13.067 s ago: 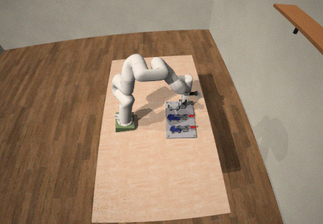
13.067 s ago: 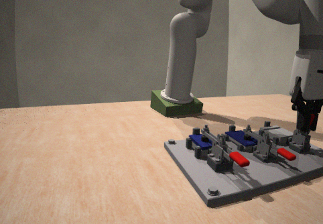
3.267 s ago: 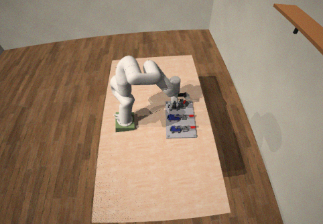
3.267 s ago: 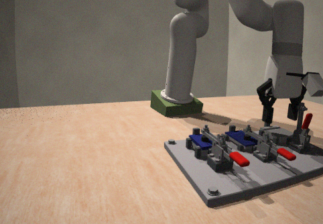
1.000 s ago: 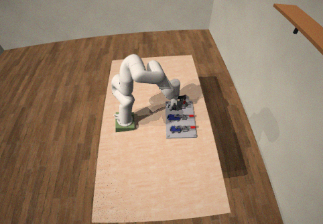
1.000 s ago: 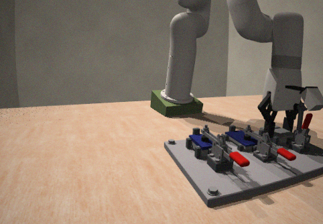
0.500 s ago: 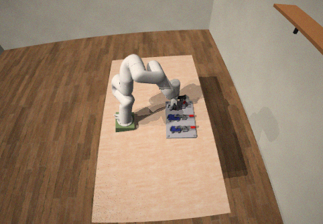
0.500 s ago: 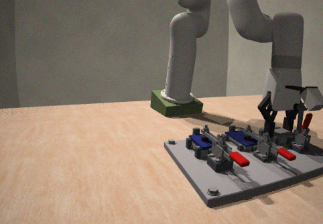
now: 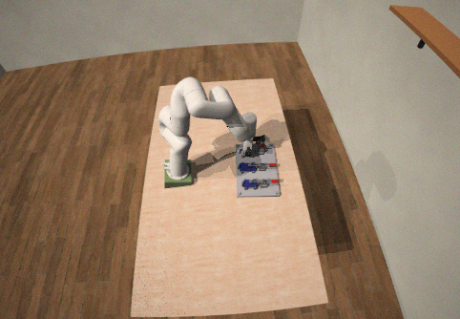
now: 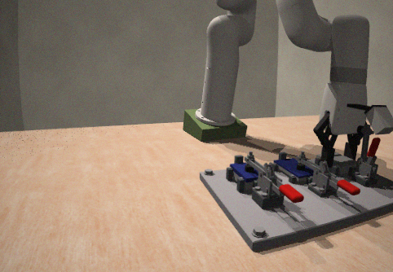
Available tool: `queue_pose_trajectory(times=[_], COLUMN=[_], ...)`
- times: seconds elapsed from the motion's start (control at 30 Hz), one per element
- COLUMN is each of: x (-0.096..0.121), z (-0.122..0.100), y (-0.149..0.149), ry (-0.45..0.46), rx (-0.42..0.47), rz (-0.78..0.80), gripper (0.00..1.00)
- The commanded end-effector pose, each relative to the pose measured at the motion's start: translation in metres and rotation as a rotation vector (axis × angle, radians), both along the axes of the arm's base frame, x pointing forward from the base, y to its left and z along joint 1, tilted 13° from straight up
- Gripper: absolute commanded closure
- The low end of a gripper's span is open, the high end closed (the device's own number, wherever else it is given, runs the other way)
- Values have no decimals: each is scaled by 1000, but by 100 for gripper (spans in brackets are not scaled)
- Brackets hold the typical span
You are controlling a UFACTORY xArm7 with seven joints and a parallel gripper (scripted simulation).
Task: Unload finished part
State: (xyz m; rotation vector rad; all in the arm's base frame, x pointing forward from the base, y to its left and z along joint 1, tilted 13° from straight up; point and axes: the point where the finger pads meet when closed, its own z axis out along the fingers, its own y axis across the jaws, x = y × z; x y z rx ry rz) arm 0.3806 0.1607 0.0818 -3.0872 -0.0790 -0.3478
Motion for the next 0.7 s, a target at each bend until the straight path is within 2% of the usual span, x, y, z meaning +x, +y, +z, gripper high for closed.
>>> queue_pose_trajectory(times=[0.0, 0.67], x=[1, -1], z=[2, 12], y=[1, 0], ry=[-3, -3], rx=[2, 2], rz=[0, 0], gripper=[100, 100])
